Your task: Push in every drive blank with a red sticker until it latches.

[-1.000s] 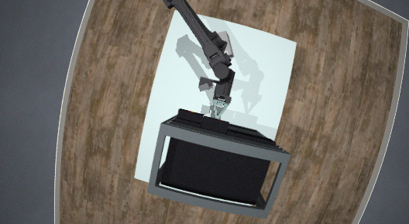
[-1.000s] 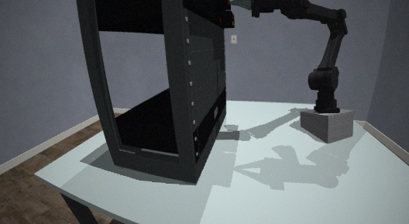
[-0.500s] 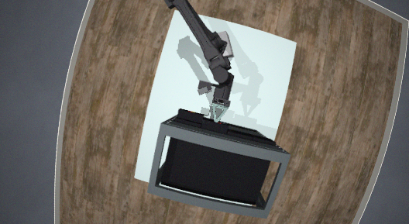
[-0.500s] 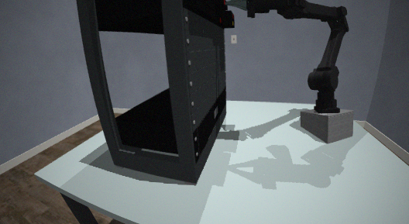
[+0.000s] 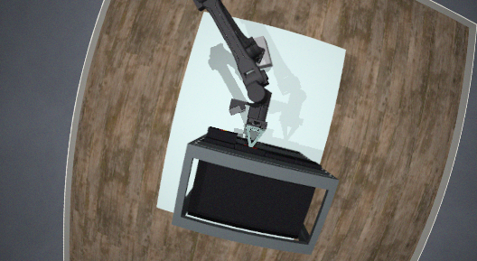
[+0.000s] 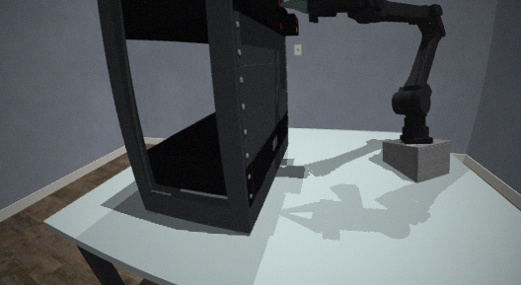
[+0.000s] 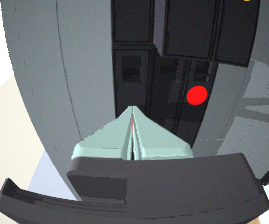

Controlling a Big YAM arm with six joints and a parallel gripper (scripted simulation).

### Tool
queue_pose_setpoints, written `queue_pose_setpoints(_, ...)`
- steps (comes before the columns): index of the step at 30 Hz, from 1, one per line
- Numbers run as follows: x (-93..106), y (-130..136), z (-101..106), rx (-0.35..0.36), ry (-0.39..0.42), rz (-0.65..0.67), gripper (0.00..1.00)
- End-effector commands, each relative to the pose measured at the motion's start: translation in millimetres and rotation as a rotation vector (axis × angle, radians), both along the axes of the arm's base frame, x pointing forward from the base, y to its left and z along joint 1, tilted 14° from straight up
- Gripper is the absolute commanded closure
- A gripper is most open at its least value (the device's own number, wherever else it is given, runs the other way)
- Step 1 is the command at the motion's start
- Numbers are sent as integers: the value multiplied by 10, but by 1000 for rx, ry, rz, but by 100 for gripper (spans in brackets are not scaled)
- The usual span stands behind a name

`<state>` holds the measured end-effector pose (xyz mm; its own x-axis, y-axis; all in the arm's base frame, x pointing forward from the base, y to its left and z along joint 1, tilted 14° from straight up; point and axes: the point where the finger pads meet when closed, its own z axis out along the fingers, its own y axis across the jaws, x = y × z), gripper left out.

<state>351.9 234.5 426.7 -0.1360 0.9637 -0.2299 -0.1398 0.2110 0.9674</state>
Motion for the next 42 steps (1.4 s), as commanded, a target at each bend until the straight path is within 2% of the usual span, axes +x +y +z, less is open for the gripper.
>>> queue_pose_setpoints(1,128,12,392,73,-47,-13,100)
queue_pose_setpoints(23,142,10,385,70,-43,-16,100)
queue_pose_setpoints(24,55,91,300,55,-27,5,100)
queue_pose_setpoints(25,-43,22,36,18,3,4,100)
queue_pose_setpoints(27,-176,-1,19,-2,0,2,100)
queue_pose_setpoints(33,-689,-87,-40,-4,0,2,100)
queue_pose_setpoints(35,-689,-87,-40,-4,0,2,100)
queue_pose_setpoints(39,-910,-125,-64,-4,0,2,100)
queue_pose_setpoints(42,-960,-113,-95,-12,3,2,100)
